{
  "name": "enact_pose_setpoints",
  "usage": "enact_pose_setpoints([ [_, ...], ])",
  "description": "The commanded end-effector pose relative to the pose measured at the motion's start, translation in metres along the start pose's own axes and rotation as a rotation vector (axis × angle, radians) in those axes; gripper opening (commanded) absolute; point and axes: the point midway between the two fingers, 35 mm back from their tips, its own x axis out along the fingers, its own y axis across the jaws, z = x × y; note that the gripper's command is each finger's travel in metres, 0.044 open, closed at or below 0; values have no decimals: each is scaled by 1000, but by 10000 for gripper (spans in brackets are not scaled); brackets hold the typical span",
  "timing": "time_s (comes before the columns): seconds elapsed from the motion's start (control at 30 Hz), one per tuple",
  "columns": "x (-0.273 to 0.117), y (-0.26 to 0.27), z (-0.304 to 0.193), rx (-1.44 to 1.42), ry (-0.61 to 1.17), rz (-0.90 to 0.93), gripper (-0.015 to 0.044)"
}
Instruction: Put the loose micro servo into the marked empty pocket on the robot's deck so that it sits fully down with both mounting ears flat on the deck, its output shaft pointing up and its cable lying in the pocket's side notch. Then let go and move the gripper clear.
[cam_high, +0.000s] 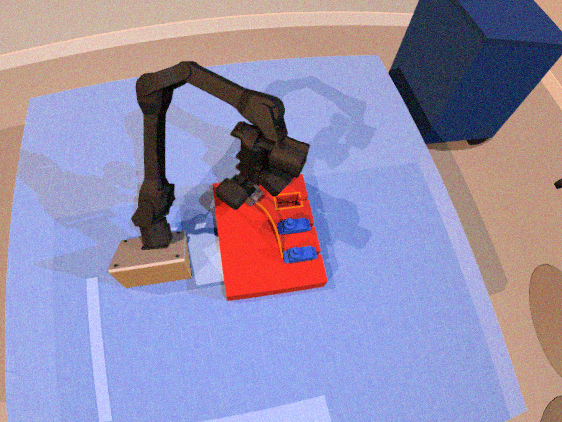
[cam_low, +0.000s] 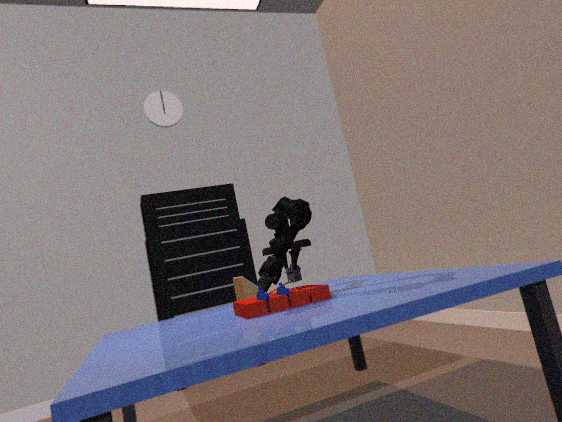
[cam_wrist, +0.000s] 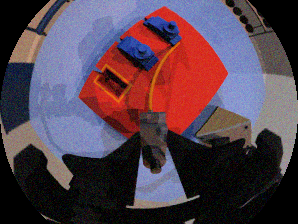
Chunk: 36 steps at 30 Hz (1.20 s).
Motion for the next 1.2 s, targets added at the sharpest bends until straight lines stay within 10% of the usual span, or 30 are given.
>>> enact_pose_setpoints([
  [0.0,-2,0,2,-145,-9,1,0],
  [1.17,-3,19,19,-821,-10,-2,0],
])
